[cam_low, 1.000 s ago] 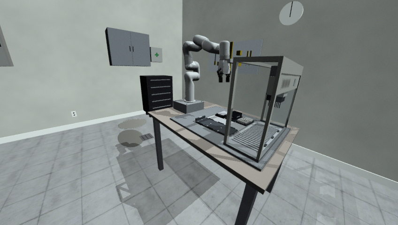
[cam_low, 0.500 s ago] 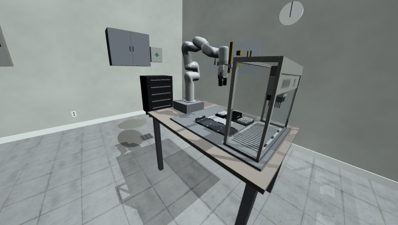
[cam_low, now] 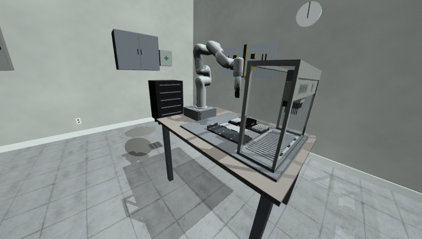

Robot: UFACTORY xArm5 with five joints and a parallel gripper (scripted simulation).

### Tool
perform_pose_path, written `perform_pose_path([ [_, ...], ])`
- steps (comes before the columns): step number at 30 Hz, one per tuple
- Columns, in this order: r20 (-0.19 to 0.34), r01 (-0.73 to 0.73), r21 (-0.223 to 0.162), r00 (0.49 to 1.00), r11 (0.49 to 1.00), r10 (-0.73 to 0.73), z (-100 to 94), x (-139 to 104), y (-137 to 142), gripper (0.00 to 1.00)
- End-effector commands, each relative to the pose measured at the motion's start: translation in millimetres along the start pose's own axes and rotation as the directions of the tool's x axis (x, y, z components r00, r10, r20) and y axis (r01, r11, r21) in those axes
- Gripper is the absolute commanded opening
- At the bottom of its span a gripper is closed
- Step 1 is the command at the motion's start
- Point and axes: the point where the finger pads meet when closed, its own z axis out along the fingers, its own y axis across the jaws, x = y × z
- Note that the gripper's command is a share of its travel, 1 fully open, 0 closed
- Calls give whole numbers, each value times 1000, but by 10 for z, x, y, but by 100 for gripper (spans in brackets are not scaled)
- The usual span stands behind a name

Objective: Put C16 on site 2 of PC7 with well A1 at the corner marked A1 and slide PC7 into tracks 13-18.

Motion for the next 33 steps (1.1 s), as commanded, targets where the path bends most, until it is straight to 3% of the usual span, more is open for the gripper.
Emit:
perform_pose_path([
  [1, 1, 137, 2, 991, 991, -137, 154, 48, -108, 100],
  [12, 11, 423, 18, 906, 906, -423, 514, 123, -362, 100],
  [18, 12, 594, 31, 804, 804, -594, 755, 174, -532, 100],
  [25, 9, 763, 45, 645, 645, -764, 1035, 235, -733, 100],
  [27, 9, 763, 45, 645, 645, -764, 1035, 235, -733, 100],
  [29, 8, 789, 48, 613, 613, -790, 1115, 253, -790, 100],
  [33, 8, 789, 48, 613, 613, -790, 1137, 257, -806, 100],
])
